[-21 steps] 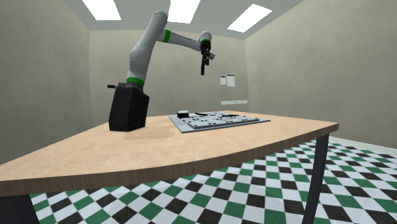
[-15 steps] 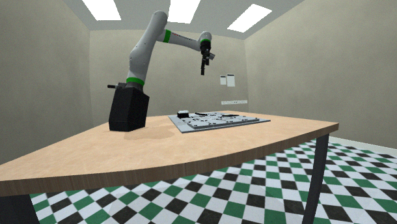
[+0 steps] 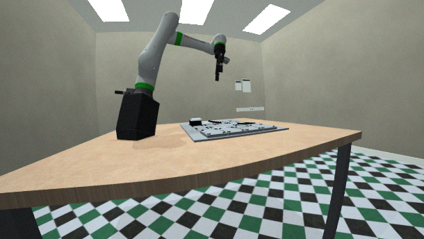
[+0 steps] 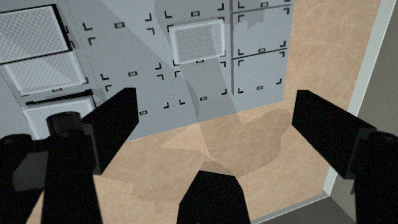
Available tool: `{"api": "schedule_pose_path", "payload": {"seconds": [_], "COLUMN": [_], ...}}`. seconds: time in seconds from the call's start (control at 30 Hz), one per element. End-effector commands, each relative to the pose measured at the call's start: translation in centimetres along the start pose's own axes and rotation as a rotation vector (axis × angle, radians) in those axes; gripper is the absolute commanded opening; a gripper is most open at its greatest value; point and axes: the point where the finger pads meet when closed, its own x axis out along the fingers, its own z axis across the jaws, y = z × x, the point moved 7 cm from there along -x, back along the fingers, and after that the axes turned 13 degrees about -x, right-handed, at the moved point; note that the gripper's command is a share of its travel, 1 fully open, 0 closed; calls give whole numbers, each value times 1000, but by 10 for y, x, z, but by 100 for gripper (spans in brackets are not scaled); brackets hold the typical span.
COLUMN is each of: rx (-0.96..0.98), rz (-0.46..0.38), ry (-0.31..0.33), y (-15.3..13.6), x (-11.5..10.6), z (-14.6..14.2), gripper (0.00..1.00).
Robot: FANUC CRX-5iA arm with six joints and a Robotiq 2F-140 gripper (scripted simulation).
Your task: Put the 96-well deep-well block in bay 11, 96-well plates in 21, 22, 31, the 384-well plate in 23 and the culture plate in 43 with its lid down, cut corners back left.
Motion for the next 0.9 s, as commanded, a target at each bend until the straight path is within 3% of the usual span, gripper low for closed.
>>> {"api": "schedule_pose_path", "payload": {"seconds": [0.0, 0.87], "rx": [58, 546], "rz": [10, 38], "ry": [16, 161], "y": [5, 31], "x": [13, 103], "z": [-2, -18], "gripper": [70, 70]}}
